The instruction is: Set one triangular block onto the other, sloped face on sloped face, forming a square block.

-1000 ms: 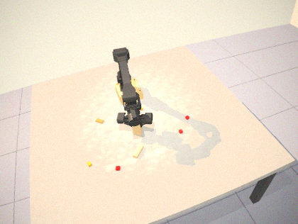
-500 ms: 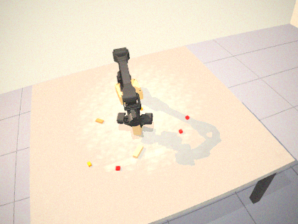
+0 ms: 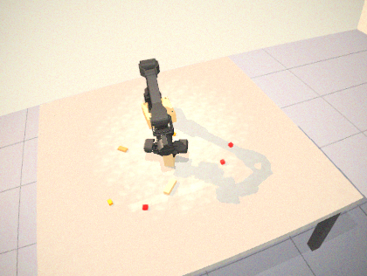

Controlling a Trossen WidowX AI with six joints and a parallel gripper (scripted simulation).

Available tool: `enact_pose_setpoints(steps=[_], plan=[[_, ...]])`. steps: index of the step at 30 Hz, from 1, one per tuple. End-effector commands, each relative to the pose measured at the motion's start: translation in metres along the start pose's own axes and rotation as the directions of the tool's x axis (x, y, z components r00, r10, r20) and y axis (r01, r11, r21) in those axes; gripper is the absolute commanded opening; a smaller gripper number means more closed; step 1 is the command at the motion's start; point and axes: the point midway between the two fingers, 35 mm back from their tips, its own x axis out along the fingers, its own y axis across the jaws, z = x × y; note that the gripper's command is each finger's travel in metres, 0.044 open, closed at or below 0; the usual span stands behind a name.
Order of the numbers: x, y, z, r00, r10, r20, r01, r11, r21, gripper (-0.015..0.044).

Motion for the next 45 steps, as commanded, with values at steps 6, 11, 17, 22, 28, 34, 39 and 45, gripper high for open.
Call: enact_pose_setpoints(steps=[6,11,17,22,28,34,39,45], plan=[[0.000,0.000,0.000,1.000,0.000,0.000,0.000,1.000,0.000,0.0262],[0.000,0.000,0.000,1.000,0.000,0.000,0.000,1.000,0.000,0.0394],[0.000,0.000,0.000,1.000,0.000,0.000,0.000,1.000,0.000,0.0440],[-0.009,-0.001,-0.002,1.000,0.000,0.000,0.000,1.000,0.000,0.0440],[-0.080,-0.002,-0.004,1.000,0.000,-0.001,0.000,1.000,0.000,0.0440],[-0.110,0.000,0.000,1.000,0.000,-0.002,0.000,1.000,0.000,0.0440],[-0.107,-0.001,-0.003,1.000,-0.007,-0.013,0.007,1.000,0.003,0.0440],[-0.107,-0.001,-0.003,1.000,-0.007,-0.013,0.007,1.000,0.003,0.0440]])
